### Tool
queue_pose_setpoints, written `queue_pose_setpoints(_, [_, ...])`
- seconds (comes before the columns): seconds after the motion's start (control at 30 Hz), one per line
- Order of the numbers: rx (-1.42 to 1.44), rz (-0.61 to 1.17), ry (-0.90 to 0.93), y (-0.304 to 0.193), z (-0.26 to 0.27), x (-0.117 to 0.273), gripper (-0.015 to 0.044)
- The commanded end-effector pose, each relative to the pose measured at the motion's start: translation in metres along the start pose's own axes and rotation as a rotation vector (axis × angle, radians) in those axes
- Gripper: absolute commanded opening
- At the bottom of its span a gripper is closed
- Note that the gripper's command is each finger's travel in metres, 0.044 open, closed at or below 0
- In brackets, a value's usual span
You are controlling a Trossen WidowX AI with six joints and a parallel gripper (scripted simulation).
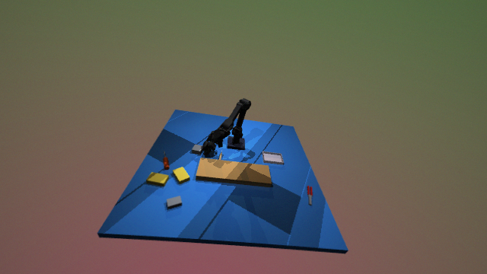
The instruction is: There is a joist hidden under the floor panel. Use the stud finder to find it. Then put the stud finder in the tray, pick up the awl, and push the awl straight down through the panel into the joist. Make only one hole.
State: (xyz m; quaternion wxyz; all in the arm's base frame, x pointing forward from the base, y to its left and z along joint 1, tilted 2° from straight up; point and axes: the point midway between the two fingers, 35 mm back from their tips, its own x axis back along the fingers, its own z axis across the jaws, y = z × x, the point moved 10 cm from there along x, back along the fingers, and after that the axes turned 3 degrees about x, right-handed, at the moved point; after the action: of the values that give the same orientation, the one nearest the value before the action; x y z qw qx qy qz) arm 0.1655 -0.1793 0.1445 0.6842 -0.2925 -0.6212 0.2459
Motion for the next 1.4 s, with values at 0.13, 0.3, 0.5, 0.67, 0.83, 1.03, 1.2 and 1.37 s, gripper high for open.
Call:
queue_pose_setpoints(0.13, [-0.009,0.060,0.004,0.005,-0.001,0.000,0.0000])
queue_pose_setpoints(0.3, [-0.011,0.094,0.005,0.010,-0.001,0.000,0.0000])
queue_pose_setpoints(0.5, [-0.012,0.130,0.007,0.015,-0.001,0.000,0.0000])
queue_pose_setpoints(0.67, [-0.011,0.150,0.007,0.017,-0.001,-0.001,0.0000])
queue_pose_setpoints(0.83, [-0.010,0.180,0.008,0.021,-0.002,-0.002,0.0000])
queue_pose_setpoints(1.03, [-0.009,0.215,0.010,0.025,-0.003,-0.003,0.0000])
queue_pose_setpoints(1.2, [-0.010,0.245,0.011,0.029,-0.003,-0.004,0.0000])
queue_pose_setpoints(1.37, [-0.011,0.273,0.013,0.032,-0.003,-0.005,0.0000])
